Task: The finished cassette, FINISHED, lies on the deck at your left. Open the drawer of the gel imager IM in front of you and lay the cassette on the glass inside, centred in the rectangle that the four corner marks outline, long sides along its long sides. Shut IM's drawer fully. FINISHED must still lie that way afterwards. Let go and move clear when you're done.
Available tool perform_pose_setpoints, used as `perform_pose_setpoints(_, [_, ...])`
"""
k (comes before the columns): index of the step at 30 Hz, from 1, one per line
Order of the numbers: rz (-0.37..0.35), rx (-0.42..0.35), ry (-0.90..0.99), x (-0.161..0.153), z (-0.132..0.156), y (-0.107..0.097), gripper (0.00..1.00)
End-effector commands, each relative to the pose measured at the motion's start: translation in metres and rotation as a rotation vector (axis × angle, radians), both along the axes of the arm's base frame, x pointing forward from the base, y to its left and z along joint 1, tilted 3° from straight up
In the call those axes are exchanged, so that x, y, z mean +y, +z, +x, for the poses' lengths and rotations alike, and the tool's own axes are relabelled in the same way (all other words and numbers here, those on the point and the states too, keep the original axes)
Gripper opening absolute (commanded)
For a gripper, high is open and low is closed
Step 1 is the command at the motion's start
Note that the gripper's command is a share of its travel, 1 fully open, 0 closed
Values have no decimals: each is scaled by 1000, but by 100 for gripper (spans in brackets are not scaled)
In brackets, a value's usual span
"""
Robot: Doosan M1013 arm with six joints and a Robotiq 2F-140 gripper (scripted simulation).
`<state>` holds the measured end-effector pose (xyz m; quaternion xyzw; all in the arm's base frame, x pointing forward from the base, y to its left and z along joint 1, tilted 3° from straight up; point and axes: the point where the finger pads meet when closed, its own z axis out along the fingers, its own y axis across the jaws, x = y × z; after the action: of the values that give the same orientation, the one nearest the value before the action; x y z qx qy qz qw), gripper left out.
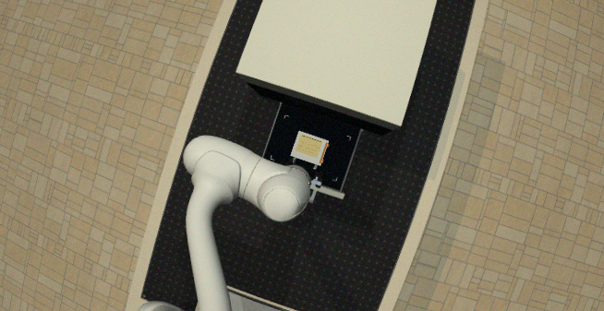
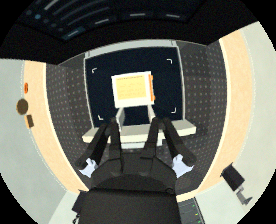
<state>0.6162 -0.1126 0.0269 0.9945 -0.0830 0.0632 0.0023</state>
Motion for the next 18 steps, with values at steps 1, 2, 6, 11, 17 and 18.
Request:
perform_pose_setpoints(1, [0,0,0,0,1,0,46])
perform_pose_setpoints(2, [0,0,0,0,1,0,46])
perform_pose_setpoints(6, [0,0,0,0,2,0,46])
perform_pose_setpoints(11, [0,0,0,-1,3,0,46])
perform_pose_setpoints(17, [0,0,0,0,2,0,46])
perform_pose_setpoints(18, [0,0,0,0,2,0,46])
